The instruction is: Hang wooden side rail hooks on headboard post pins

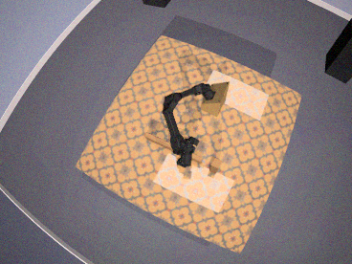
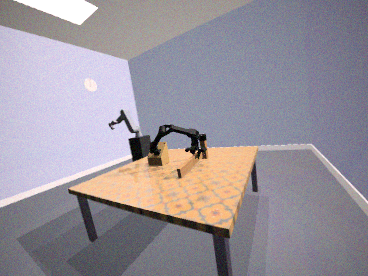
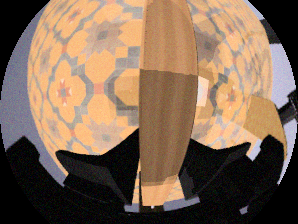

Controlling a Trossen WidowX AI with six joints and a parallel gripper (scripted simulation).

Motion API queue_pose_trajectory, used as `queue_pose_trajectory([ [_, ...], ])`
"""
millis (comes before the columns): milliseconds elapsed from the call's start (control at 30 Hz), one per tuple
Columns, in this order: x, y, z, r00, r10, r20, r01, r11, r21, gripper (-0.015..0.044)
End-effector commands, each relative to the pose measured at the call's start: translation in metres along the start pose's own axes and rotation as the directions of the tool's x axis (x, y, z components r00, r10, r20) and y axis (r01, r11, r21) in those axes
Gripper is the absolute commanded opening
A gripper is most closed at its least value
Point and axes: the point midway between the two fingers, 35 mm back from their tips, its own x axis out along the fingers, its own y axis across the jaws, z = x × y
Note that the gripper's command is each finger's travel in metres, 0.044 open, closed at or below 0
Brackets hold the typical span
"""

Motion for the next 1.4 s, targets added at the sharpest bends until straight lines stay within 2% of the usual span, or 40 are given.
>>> queue_pose_trajectory([
  [0,-0.0067,0.0014,-0.0051,1.000,0.019,-0.001,-0.019,1.000,-0.004,0.0000],
  [1367,-0.0052,0.0008,-0.0091,1.000,0.019,-0.001,-0.019,1.000,-0.004,0.0000],
])
